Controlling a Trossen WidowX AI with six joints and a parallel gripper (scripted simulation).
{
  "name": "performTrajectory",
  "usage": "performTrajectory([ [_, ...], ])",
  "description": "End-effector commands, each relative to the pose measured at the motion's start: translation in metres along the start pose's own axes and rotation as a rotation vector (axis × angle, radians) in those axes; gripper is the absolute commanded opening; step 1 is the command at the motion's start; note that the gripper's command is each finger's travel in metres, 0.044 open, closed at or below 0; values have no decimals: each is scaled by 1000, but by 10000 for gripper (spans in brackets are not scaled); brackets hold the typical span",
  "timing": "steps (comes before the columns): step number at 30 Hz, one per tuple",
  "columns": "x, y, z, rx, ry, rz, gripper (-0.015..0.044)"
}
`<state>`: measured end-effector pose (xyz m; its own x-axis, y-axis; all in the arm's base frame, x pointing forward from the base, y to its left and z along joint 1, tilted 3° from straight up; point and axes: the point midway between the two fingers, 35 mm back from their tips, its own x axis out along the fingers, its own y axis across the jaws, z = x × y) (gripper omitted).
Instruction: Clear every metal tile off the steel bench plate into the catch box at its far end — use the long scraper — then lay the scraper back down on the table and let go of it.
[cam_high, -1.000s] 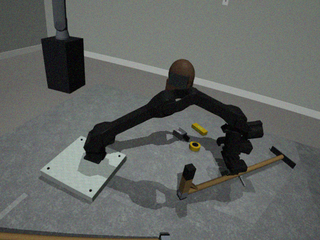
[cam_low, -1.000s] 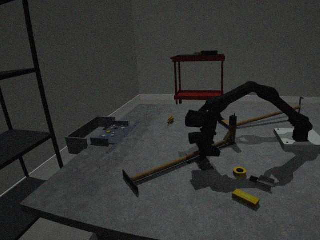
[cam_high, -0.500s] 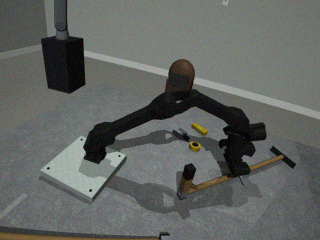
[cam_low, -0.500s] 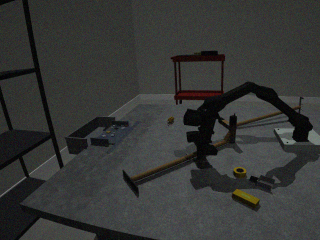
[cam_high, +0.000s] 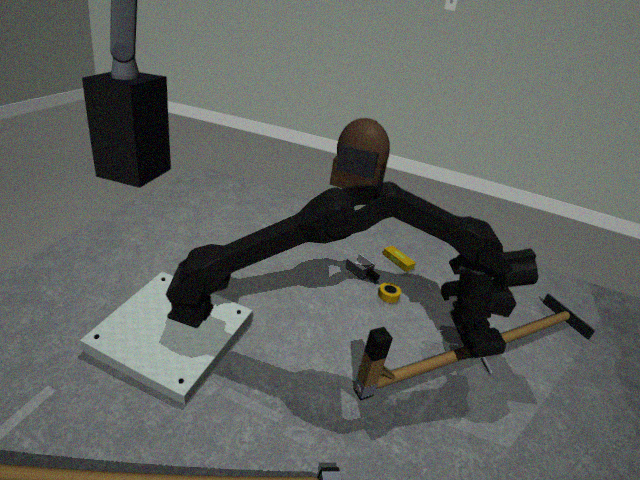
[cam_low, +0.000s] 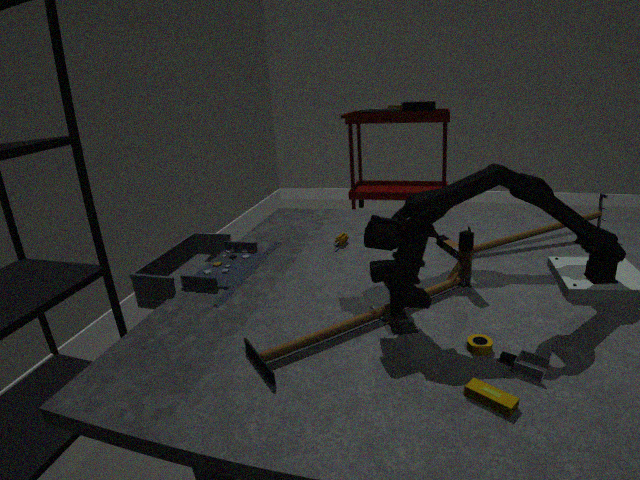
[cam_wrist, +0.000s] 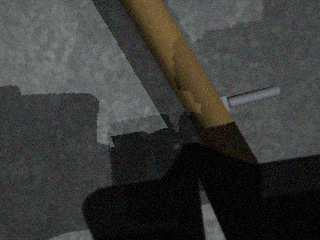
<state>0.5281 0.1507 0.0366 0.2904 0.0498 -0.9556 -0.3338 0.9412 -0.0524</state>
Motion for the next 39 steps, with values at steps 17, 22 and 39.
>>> performTrajectory([
  [17,3,-20,8,-2,-23,-4,0],
  [22,3,-25,9,-2,-28,-5,0],
  [39,4,-41,14,-2,-43,-10,0],
])
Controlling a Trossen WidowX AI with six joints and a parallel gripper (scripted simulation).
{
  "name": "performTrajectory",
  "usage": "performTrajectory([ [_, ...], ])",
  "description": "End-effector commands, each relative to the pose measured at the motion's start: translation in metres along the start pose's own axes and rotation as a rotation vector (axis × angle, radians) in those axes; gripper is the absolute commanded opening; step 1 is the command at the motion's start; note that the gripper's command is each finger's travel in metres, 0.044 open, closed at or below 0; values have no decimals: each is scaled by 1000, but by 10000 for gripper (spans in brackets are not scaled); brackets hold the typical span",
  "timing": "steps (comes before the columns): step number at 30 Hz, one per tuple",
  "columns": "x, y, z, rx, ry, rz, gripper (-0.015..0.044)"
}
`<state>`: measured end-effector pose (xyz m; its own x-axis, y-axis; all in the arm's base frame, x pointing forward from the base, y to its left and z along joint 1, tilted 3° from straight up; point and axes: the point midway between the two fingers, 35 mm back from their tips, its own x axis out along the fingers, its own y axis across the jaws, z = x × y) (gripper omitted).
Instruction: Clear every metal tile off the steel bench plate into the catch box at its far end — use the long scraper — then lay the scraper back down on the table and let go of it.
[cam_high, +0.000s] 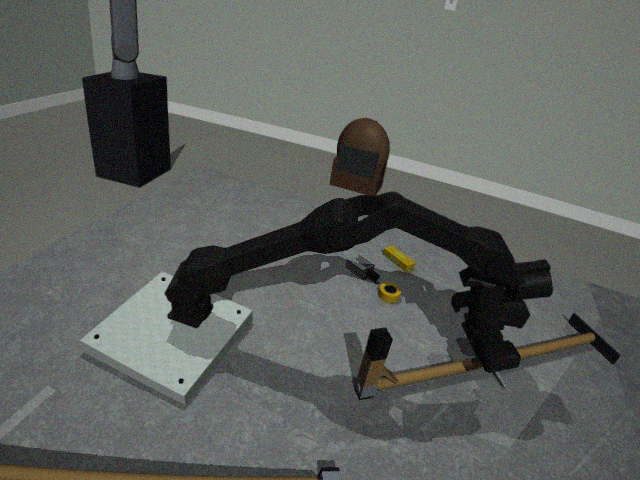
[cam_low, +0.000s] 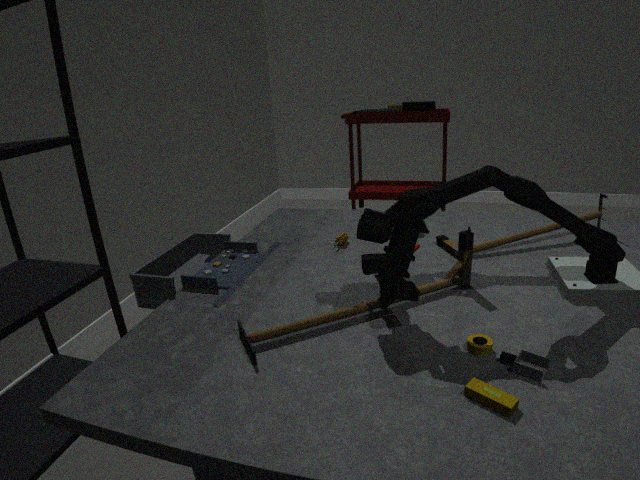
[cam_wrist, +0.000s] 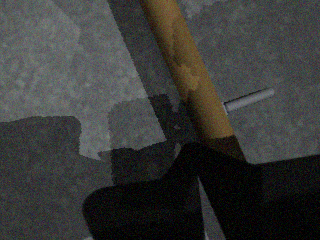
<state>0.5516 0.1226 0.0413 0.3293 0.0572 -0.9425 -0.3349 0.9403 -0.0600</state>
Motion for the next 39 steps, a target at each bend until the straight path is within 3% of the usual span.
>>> performTrajectory([
  [1,3,-7,1,1,-2,-4,0],
  [14,4,-19,3,0,-13,-8,0],
  [39,-82,-2,23,-1,-102,-16,0],
])
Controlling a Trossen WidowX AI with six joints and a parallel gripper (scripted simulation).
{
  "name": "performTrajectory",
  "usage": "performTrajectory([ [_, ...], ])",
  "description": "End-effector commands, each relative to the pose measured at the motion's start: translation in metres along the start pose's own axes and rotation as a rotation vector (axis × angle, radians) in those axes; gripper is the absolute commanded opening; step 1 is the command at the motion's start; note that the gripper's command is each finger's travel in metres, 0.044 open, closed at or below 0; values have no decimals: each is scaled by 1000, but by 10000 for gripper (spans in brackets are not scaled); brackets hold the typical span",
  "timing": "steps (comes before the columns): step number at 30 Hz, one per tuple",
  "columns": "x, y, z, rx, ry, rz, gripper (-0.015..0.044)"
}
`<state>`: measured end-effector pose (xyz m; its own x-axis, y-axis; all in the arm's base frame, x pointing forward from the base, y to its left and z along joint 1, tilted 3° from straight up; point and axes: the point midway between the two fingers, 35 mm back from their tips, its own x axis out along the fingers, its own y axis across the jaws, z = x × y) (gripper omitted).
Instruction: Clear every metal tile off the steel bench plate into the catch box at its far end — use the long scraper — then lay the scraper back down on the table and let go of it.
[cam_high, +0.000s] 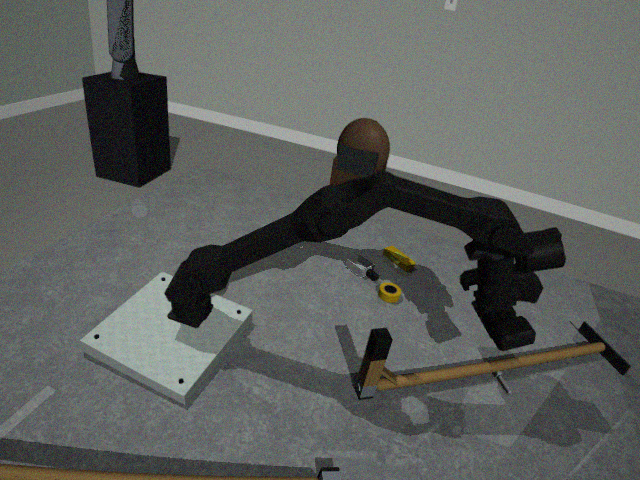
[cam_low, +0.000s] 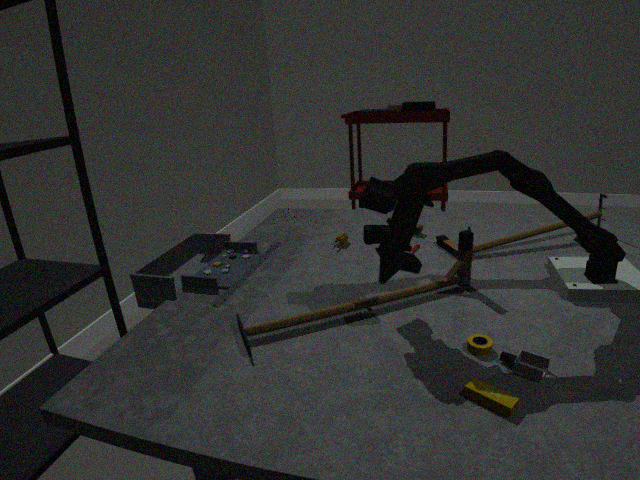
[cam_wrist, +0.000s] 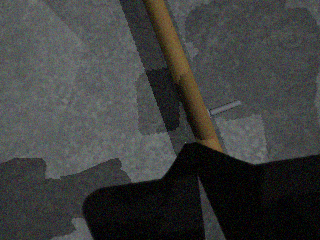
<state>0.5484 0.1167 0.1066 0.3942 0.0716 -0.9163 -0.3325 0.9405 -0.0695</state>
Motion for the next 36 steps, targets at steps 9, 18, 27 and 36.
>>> performTrajectory([
  [9,-69,28,22,2,-107,-9,0],
  [18,-79,34,24,4,-126,-9,0],
  [27,-56,34,21,16,-117,-9,0],
  [36,-33,34,16,27,-107,-9,0],
])
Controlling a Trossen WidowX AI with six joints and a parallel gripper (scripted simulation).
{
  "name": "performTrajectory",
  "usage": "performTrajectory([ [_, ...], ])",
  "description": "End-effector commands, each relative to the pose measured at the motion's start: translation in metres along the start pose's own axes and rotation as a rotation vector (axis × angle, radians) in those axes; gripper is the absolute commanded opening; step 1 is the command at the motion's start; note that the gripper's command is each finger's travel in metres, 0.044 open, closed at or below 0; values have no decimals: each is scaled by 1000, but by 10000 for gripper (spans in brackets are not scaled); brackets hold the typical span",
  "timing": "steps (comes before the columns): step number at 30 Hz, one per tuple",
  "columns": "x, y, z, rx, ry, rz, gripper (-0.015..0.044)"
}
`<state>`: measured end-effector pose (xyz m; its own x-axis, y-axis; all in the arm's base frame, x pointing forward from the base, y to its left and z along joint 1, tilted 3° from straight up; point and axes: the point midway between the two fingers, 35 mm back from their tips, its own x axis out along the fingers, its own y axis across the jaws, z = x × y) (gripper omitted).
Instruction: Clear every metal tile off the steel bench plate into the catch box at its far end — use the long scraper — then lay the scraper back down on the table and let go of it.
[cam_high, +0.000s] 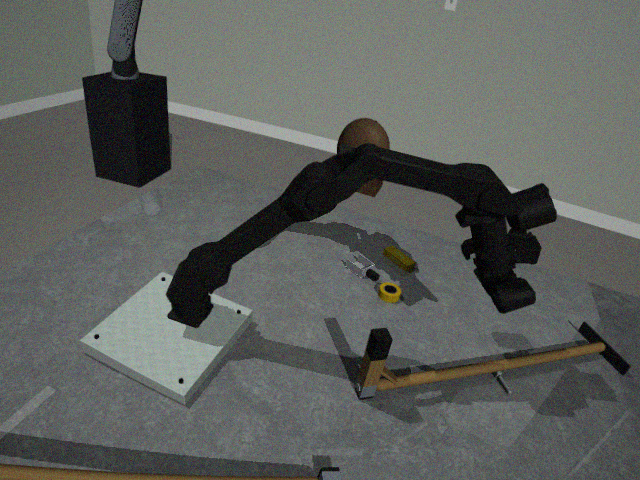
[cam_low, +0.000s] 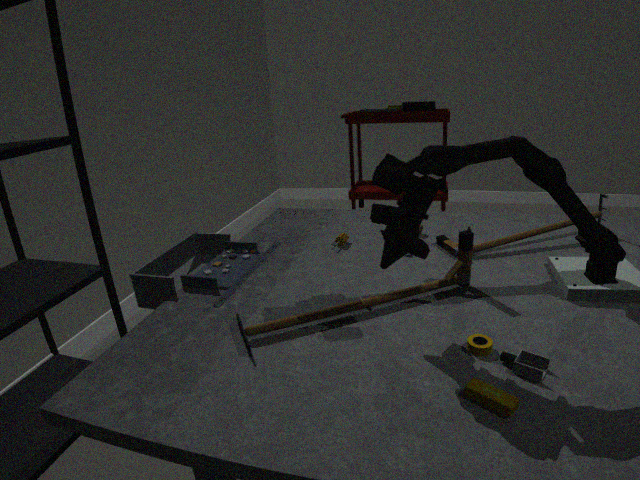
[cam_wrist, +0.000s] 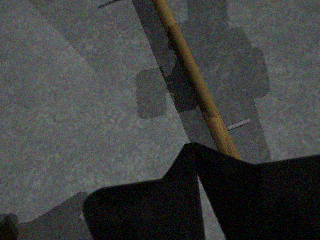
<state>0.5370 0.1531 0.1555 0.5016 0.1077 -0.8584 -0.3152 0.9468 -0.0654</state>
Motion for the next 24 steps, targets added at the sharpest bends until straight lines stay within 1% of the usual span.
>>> performTrajectory([
  [1,15,0,-8,10,22,-5,0],
  [24,69,1,-35,39,47,-8,0],
])
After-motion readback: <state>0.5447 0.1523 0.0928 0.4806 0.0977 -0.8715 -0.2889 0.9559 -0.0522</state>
